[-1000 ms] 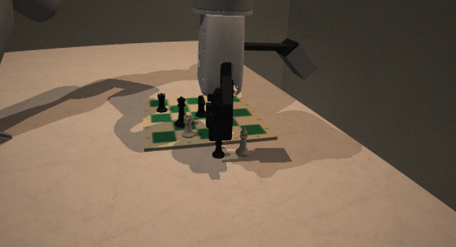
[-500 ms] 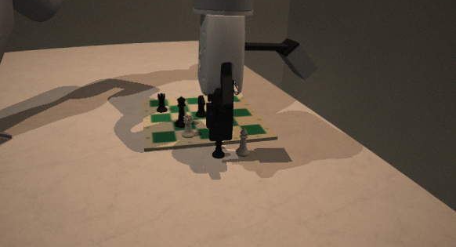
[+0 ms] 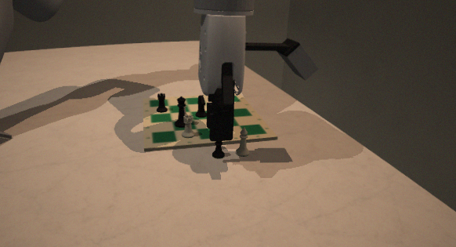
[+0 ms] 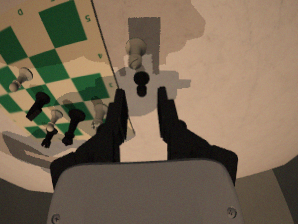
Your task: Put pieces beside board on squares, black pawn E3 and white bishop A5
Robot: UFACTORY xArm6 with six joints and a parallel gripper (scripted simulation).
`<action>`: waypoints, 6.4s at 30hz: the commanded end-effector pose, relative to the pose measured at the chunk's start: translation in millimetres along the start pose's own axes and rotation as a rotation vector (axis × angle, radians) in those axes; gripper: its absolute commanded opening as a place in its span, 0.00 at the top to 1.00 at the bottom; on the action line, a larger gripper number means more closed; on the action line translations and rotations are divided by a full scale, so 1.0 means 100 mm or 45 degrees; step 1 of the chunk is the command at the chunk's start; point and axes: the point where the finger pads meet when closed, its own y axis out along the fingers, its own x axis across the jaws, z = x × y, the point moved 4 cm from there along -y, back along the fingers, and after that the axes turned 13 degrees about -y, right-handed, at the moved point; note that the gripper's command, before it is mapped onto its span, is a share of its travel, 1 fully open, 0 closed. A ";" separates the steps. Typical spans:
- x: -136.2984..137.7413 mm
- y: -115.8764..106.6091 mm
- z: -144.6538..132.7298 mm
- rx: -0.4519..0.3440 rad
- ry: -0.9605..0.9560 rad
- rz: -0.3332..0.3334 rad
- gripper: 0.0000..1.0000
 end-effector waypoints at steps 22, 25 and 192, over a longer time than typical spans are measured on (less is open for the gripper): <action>0.01 -0.01 0.01 0.003 -0.001 -0.003 0.66; 0.01 -0.01 0.01 0.003 -0.001 -0.003 0.66; -0.62 -0.62 0.09 0.003 -0.118 -0.003 1.00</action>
